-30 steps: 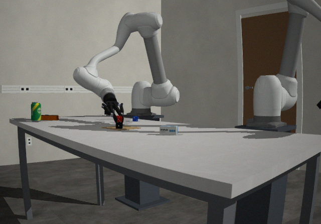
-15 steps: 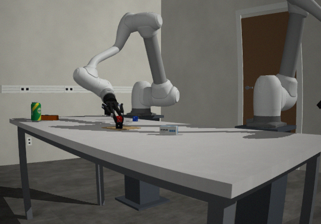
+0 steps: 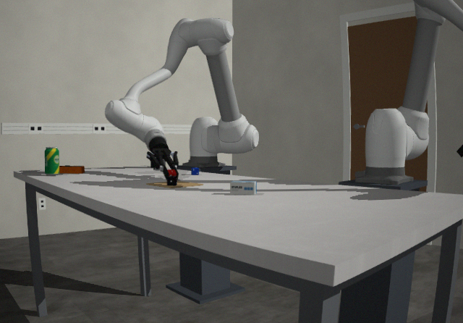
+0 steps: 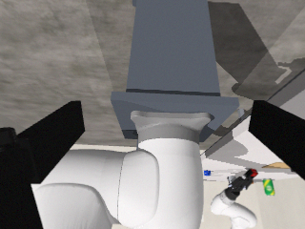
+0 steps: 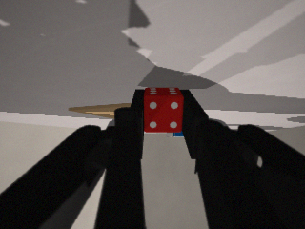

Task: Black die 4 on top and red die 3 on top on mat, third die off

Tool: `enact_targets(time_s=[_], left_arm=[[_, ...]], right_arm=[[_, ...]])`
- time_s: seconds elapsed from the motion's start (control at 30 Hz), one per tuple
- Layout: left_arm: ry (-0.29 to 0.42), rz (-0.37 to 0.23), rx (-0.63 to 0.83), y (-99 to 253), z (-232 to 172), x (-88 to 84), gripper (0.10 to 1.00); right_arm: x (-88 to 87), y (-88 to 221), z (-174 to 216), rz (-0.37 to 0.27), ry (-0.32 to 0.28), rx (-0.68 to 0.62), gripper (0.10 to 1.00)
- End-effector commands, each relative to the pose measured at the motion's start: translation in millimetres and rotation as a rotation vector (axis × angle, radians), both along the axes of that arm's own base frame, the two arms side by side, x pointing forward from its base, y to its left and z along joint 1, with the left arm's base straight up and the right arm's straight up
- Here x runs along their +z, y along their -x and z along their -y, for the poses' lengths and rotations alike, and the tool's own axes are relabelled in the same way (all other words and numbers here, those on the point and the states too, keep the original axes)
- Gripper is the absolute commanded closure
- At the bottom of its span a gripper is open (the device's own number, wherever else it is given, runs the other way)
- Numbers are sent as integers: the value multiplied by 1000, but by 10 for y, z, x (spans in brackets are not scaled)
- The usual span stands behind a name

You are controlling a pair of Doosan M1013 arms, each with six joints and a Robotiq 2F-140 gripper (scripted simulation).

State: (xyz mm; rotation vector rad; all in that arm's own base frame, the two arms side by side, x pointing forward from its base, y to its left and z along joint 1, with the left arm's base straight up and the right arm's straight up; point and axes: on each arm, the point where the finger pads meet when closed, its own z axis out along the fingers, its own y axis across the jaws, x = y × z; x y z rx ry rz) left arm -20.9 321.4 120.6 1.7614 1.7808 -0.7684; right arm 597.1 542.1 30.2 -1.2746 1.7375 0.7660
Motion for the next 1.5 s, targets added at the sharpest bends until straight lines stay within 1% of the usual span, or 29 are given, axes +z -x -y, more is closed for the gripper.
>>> enact_targets(time_s=[0.0,0.8,0.83,1.0,1.03,1.17,1.2,1.27,1.3,1.47], left_arm=[[-1,0,0,1,-3,4,98],[-1,0,0,1,-3,4,98],[-1,0,0,1,-3,4,98],[-1,0,0,1,-3,4,98],[-1,0,0,1,-3,4,98],[-1,0,0,1,-3,4,98],[-1,0,0,1,-3,4,98],[-1,0,0,1,-3,4,98],[-1,0,0,1,-3,4,98],[-1,0,0,1,-3,4,98]], right_arm=[[9,-4,-2,1,-1,0,855],[0,-4,-2,1,-1,0,855],[0,-4,-2,1,-1,0,833],[0,-4,-2,1,-1,0,812],[0,-4,-2,1,-1,0,790],[0,-4,-2,1,-1,0,790],[0,-4,-2,1,-1,0,769],[0,-4,-2,1,-1,0,769],[0,-4,-2,1,-1,0,747],[0,-4,-2,1,-1,0,747]])
